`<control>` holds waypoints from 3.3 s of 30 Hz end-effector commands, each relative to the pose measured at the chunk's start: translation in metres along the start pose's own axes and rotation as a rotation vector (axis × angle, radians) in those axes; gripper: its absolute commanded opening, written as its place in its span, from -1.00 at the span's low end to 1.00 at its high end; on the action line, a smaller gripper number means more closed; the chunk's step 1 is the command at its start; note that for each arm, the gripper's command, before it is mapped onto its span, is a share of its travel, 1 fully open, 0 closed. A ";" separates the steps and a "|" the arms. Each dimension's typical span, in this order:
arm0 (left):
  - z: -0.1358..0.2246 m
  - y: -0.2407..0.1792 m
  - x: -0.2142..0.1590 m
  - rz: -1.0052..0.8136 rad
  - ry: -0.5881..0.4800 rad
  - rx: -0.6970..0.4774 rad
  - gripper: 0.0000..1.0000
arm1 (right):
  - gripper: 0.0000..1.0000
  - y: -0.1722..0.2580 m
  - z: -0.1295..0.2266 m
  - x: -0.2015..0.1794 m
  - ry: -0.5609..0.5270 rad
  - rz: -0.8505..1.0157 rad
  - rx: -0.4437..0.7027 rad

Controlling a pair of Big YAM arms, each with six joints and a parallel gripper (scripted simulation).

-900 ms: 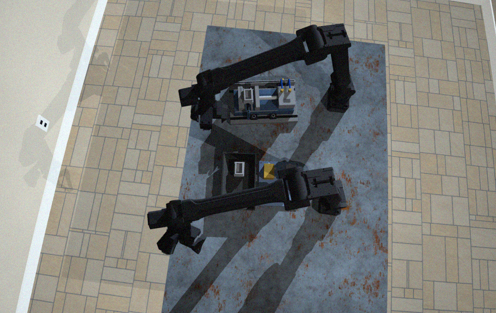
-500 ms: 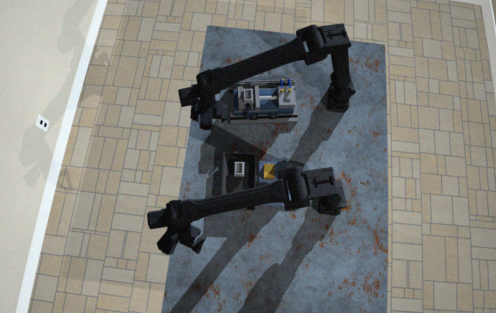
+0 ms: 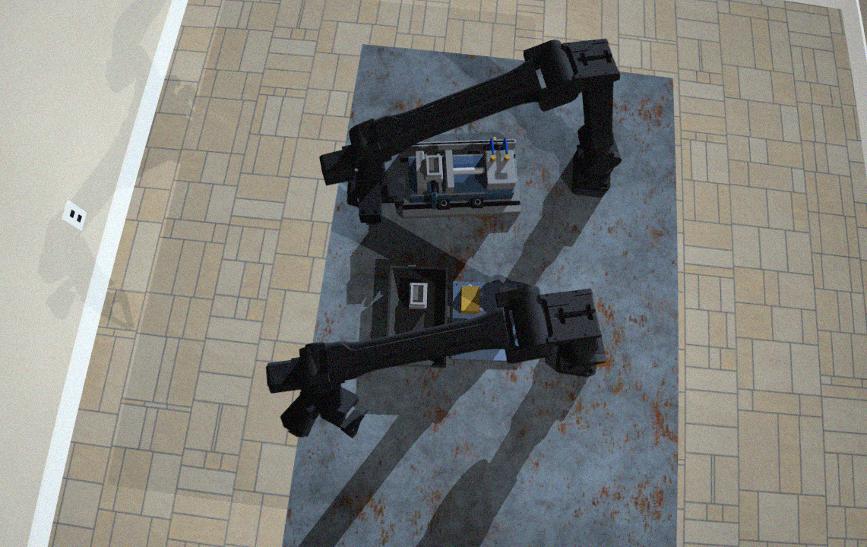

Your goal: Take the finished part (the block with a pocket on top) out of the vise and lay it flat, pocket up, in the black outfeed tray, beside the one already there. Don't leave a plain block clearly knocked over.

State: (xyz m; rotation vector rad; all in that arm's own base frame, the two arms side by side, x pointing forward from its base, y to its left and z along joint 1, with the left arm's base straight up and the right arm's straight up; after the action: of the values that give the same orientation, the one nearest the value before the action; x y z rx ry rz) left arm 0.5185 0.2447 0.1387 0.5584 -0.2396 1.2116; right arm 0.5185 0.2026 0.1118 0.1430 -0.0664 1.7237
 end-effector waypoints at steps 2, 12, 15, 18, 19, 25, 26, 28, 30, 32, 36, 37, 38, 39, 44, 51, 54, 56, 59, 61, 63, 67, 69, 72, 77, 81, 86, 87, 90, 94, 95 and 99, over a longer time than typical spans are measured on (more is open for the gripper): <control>0.111 0.003 -0.021 -0.124 -0.097 -0.214 1.00 | 0.69 0.077 0.029 -0.052 0.104 0.041 0.101; 0.219 0.035 -0.076 -0.297 -0.184 -0.476 1.00 | 0.69 0.122 0.031 -0.086 0.128 0.071 0.031; 0.251 0.052 -0.098 -0.363 -0.218 -0.572 1.00 | 0.69 0.128 0.028 -0.094 0.130 0.073 -0.007; 0.279 0.072 -0.120 -0.429 -0.253 -0.669 1.00 | 0.69 0.131 0.027 -0.100 0.133 0.072 -0.037; 0.288 0.079 -0.127 -0.452 -0.266 -0.701 1.00 | 0.69 0.131 0.027 -0.101 0.134 0.071 -0.044; 0.314 0.105 -0.158 -0.545 -0.312 -0.823 1.00 | 0.69 0.132 0.020 -0.104 0.135 0.067 -0.044; 0.320 0.113 -0.165 -0.567 -0.325 -0.855 1.00 | 0.69 0.132 0.019 -0.104 0.136 0.068 -0.043; 0.331 0.129 -0.179 -0.612 -0.351 -0.919 1.00 | 0.69 0.132 0.013 -0.104 0.135 0.068 -0.030; 0.340 0.145 -0.193 -0.656 -0.379 -0.984 1.00 | 0.69 0.132 0.007 -0.105 0.135 0.067 -0.022; 0.348 0.162 -0.206 -0.700 -0.408 -1.050 1.00 | 0.69 0.132 0.004 -0.107 0.135 0.065 -0.022; 0.359 0.195 -0.232 -0.784 -0.470 -1.182 1.00 | 0.69 0.131 -0.001 -0.108 0.135 0.065 -0.023; 0.361 0.203 -0.238 -0.805 -0.485 -1.216 1.00 | 0.69 0.131 -0.003 -0.107 0.135 0.067 -0.022; 0.363 0.211 -0.244 -0.825 -0.502 -1.249 1.00 | 0.69 0.131 -0.005 -0.107 0.135 0.068 -0.022; 0.364 0.219 -0.249 -0.845 -0.518 -1.282 1.00 | 0.69 0.131 -0.006 -0.107 0.135 0.069 -0.022; 0.365 0.243 -0.266 -0.902 -0.569 -1.383 1.00 | 0.69 0.130 -0.009 -0.107 0.135 0.069 -0.025; 0.359 0.294 -0.299 -1.016 -0.692 -1.619 1.00 | 0.69 0.132 -0.019 -0.108 0.135 0.069 -0.020; 0.354 0.314 -0.312 -1.052 -0.745 -1.732 1.00 | 0.20 0.133 -0.020 -0.109 0.135 0.069 -0.017; 0.351 0.322 -0.317 -1.062 -0.766 -1.775 1.00 | -0.12 0.126 -0.014 -0.107 0.135 0.070 -0.034; 0.350 0.325 -0.319 -1.067 -0.774 -1.794 1.00 | -0.17 0.124 -0.013 -0.107 0.135 0.071 -0.039; 0.347 0.332 -0.324 -1.076 -0.788 -1.836 1.00 | -0.29 0.126 -0.013 -0.107 0.135 0.071 -0.037; 0.346 0.334 -0.327 -1.081 -0.792 -1.854 1.00 | -0.40 0.127 -0.014 -0.107 0.135 0.071 -0.035; 0.345 0.334 -0.330 -1.082 -0.771 -1.864 1.00 | -0.80 0.124 0.001 -0.104 0.135 0.068 -0.059; 0.354 0.342 -0.322 -1.060 -0.786 -1.882 1.00 | -1.00 0.122 0.015 -0.102 0.135 0.073 -0.074; 0.354 0.342 -0.322 -1.060 -0.786 -1.882 1.00 | -0.41 0.122 0.033 -0.099 0.135 0.074 -0.079; 0.354 0.342 -0.322 -1.060 -0.786 -1.882 1.00 | -0.41 0.123 0.055 -0.096 0.135 0.072 -0.080; 0.354 0.342 -0.322 -1.060 -0.786 -1.882 1.00 | -0.41 0.125 0.075 -0.093 0.134 0.067 -0.082; 0.354 0.342 -0.322 -1.060 -0.786 -1.882 1.00 | -0.41 0.122 0.066 -0.087 0.133 0.049 -0.062; 0.354 0.342 -0.322 -1.060 -0.786 -1.882 1.00 | -0.41 0.120 0.061 -0.083 0.133 0.034 -0.059; 0.354 0.342 -0.322 -1.060 -0.786 -1.882 1.00 | -0.41 0.114 0.054 -0.053 0.129 -0.012 -0.067; 0.361 0.347 -0.312 -1.055 -0.827 -1.869 1.00 | -0.41 0.110 0.048 -0.029 0.127 -0.022 -0.068; 0.358 0.344 -0.312 -1.071 -0.837 -1.845 1.00 | -0.41 0.109 0.046 -0.016 0.126 -0.025 -0.069; 0.351 0.334 -0.302 -1.106 -0.911 -1.729 1.00 | -0.41 0.100 0.034 0.035 0.119 -0.031 -0.078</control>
State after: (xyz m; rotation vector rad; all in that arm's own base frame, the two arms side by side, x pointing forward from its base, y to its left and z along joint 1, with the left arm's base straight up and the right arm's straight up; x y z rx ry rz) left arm 0.1366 -0.1218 0.3631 -0.5055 -1.2872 -0.5902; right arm 0.3869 0.1422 0.1366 0.0301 0.0324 1.7600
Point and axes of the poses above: on each arm, the point where the finger pads meet when closed, its own z axis back along the fingers, its own y axis across the jaws, x = y × z, the point moved 2 cm from there along z, back along the fingers, and after that the axes turned 3 degrees about z, right-handed, at the moved point
